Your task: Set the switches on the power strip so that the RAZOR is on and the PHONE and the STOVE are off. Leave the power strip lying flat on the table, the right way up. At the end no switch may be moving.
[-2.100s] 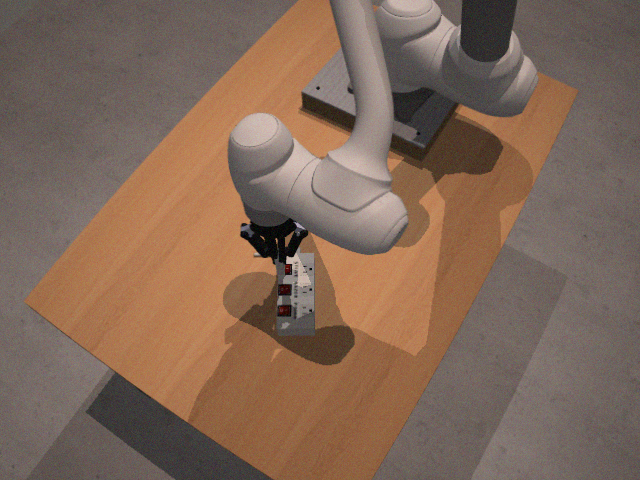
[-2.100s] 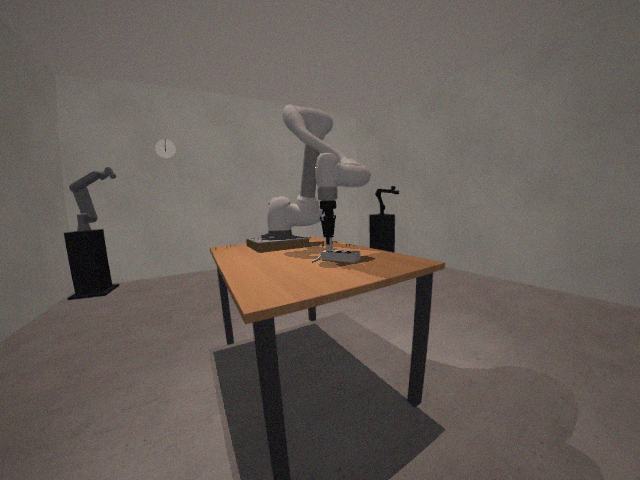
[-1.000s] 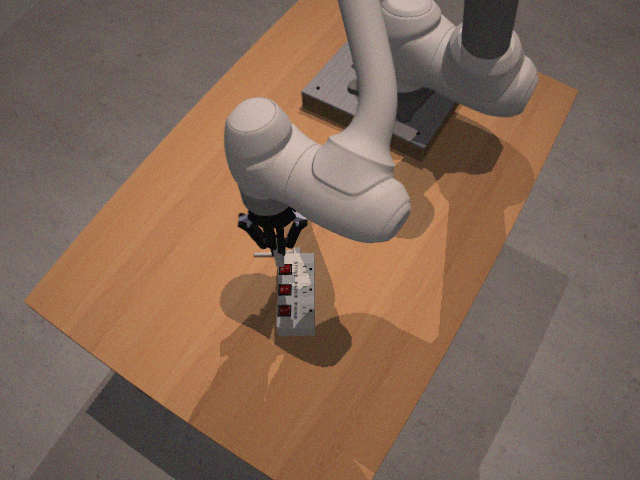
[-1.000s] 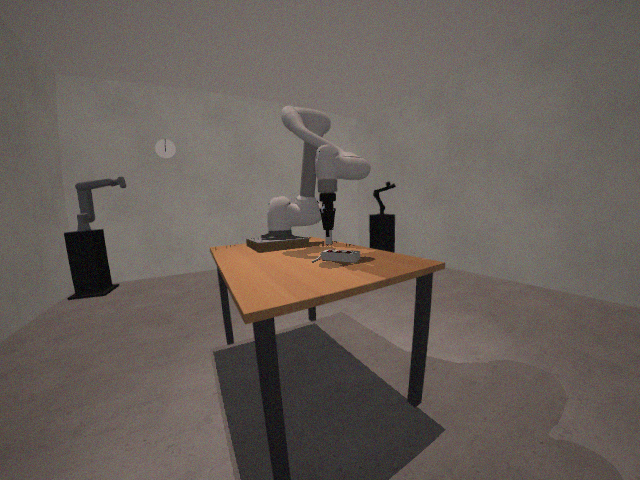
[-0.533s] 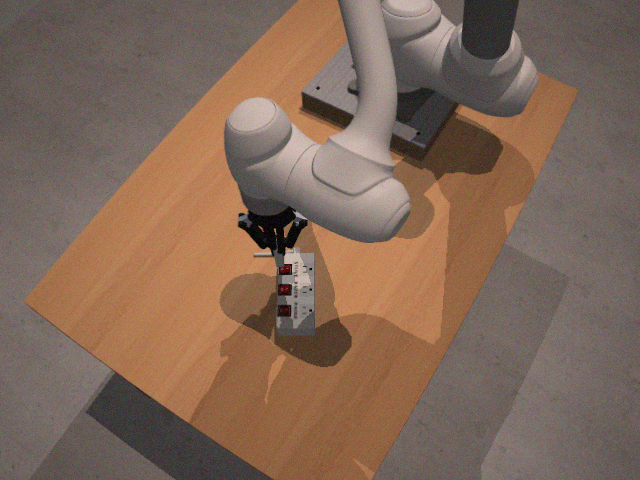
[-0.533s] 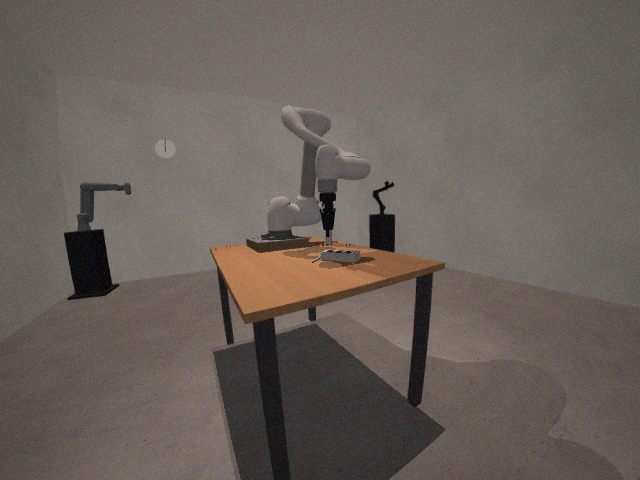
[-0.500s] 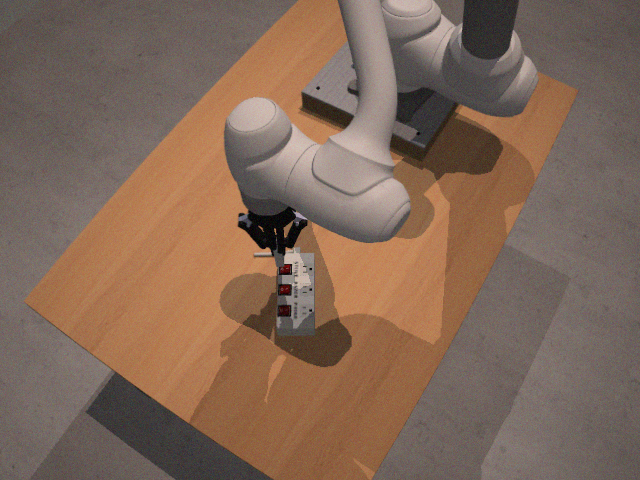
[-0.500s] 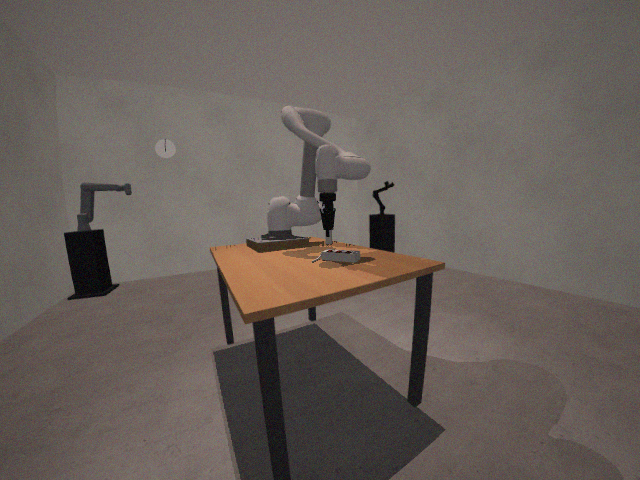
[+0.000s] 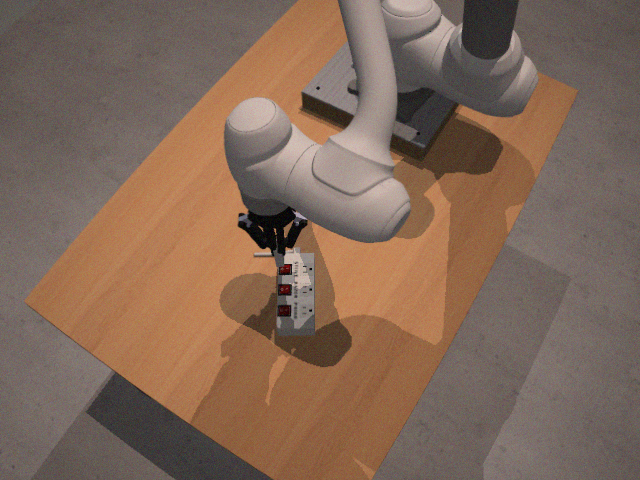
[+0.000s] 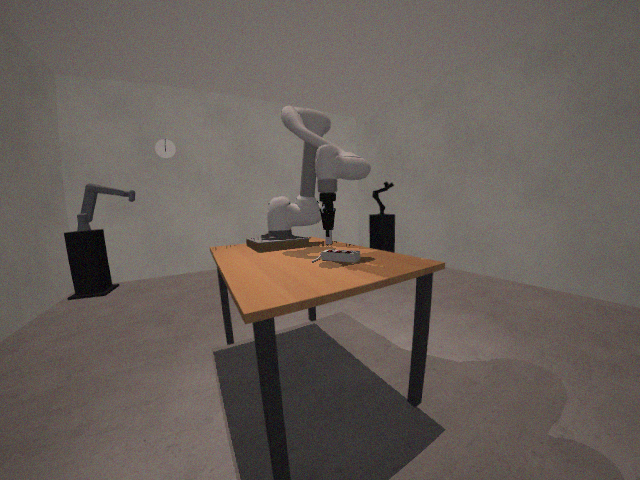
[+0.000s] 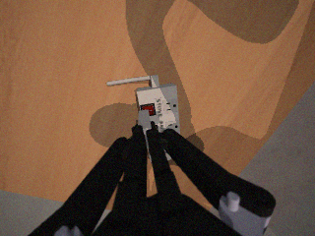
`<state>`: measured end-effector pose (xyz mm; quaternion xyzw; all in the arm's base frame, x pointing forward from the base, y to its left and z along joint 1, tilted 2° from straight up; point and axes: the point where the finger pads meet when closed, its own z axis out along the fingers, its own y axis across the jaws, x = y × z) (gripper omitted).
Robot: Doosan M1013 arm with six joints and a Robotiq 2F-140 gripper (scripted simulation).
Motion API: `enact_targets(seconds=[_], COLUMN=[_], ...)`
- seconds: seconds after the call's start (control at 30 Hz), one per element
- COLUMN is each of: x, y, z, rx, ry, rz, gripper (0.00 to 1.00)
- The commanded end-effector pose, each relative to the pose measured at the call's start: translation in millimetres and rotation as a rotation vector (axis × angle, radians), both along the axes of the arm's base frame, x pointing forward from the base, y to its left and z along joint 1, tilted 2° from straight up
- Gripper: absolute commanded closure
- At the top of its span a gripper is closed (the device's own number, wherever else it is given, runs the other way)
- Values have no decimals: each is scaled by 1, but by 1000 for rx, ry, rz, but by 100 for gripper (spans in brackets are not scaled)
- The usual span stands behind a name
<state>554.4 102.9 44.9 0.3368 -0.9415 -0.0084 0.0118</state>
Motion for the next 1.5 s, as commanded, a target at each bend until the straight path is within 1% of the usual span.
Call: enact_targets(seconds=[0.0,0.6,0.67,0.77,0.83,1.47], x=[1,1,6,20,24,25], y=[-2,-1,7,33,42,42], z=[4,4,7,14,17,17], rx=[1,1,1,1,2,2], ry=[-2,-2,-2,-2,-2,-2], rz=[-2,-2,-2,-2,-2,-2], gripper=[100,100,100,100,100,100])
